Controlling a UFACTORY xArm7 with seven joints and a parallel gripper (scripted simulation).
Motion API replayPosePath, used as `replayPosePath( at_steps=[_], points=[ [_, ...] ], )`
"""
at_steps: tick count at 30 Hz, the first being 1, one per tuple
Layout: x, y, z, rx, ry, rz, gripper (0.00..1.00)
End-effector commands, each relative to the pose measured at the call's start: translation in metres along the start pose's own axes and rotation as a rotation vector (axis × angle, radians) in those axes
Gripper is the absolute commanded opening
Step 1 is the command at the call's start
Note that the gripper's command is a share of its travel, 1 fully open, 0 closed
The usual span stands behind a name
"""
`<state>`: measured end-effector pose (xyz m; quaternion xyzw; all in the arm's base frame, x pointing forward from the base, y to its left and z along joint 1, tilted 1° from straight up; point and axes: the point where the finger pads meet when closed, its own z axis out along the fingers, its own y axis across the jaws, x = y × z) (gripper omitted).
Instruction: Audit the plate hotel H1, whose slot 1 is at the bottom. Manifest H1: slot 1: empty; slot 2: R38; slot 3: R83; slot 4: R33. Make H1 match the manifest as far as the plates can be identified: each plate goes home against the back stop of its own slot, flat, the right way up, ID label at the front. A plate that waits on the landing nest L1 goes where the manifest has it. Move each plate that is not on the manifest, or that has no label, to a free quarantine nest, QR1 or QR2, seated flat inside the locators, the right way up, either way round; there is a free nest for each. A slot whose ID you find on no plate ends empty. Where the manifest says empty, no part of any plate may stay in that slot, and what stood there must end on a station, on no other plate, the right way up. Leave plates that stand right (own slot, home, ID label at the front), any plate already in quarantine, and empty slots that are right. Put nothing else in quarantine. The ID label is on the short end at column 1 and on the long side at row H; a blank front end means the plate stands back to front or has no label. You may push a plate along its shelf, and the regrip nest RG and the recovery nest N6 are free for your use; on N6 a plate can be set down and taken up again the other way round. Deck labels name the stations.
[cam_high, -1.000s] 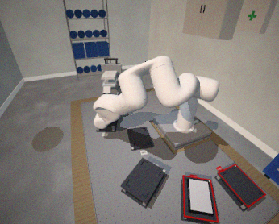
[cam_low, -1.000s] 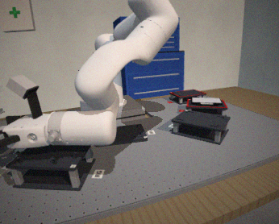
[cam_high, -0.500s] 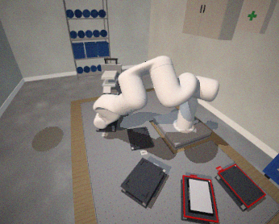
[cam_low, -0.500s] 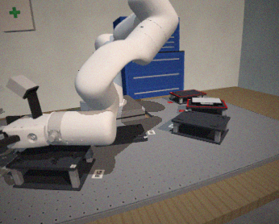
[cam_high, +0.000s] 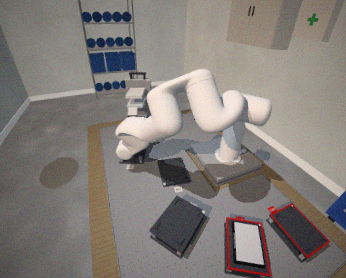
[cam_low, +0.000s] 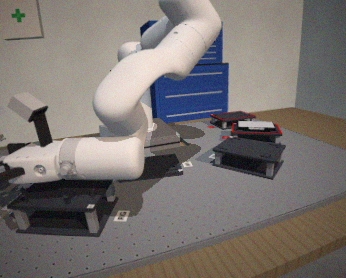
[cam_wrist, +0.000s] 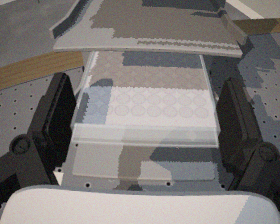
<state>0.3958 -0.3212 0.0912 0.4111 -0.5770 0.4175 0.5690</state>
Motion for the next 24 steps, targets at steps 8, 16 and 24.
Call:
replayPosePath(
  at_steps=[8, 16, 24],
  points=[
    [0.002, -0.001, -0.006, -0.001, 0.000, 0.003, 0.00],
    [0.002, -0.001, -0.020, -0.001, 0.000, 0.003, 0.00],
    [0.002, -0.001, -0.031, -0.001, 0.000, 0.003, 0.00]
  ],
)
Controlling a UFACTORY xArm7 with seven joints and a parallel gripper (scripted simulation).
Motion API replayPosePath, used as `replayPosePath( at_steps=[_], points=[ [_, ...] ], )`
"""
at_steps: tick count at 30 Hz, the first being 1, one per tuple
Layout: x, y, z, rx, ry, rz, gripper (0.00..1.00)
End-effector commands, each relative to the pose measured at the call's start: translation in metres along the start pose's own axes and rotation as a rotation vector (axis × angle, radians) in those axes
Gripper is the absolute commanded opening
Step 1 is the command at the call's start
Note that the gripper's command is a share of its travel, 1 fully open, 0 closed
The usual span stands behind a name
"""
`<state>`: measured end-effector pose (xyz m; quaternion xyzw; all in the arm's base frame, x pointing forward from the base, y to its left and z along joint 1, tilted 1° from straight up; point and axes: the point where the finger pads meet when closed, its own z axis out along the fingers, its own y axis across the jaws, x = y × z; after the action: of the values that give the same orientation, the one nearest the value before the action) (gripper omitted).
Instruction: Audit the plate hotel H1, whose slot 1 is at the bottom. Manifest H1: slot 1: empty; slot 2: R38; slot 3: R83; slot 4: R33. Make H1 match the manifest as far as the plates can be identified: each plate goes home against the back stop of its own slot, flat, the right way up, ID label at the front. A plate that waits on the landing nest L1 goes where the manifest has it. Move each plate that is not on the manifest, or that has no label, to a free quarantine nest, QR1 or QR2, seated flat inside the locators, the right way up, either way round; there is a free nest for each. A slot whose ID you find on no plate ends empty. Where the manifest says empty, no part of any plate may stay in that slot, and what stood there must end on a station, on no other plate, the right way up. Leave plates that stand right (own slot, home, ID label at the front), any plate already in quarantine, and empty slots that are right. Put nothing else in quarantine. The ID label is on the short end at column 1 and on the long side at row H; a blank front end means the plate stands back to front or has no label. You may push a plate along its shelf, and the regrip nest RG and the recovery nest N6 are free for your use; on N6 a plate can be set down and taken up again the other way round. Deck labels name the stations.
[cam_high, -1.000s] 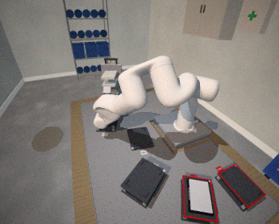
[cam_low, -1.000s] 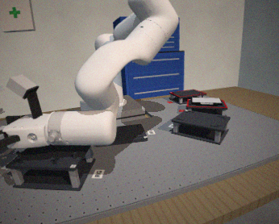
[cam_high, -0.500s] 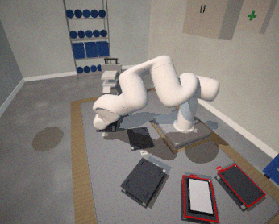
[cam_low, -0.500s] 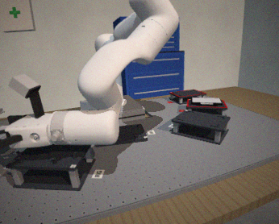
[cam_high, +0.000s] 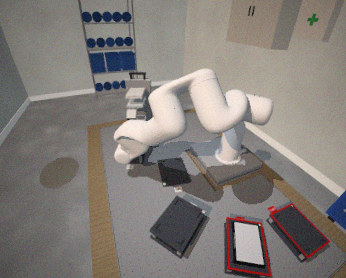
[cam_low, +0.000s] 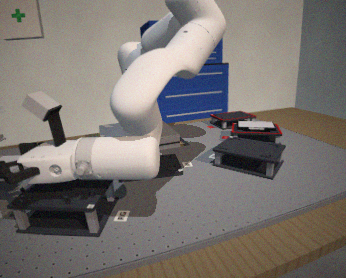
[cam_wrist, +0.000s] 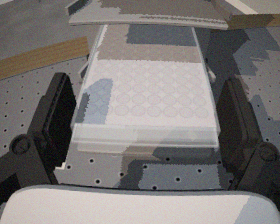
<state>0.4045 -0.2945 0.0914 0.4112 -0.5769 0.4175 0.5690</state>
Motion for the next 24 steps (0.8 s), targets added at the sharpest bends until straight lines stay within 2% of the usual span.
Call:
replayPosePath(
  at_steps=[1, 24],
  points=[
    [0.002, -0.001, -0.003, -0.001, 0.000, 0.004, 0.00],
    [0.002, -0.001, -0.038, -0.001, 0.000, 0.004, 0.00]
  ],
)
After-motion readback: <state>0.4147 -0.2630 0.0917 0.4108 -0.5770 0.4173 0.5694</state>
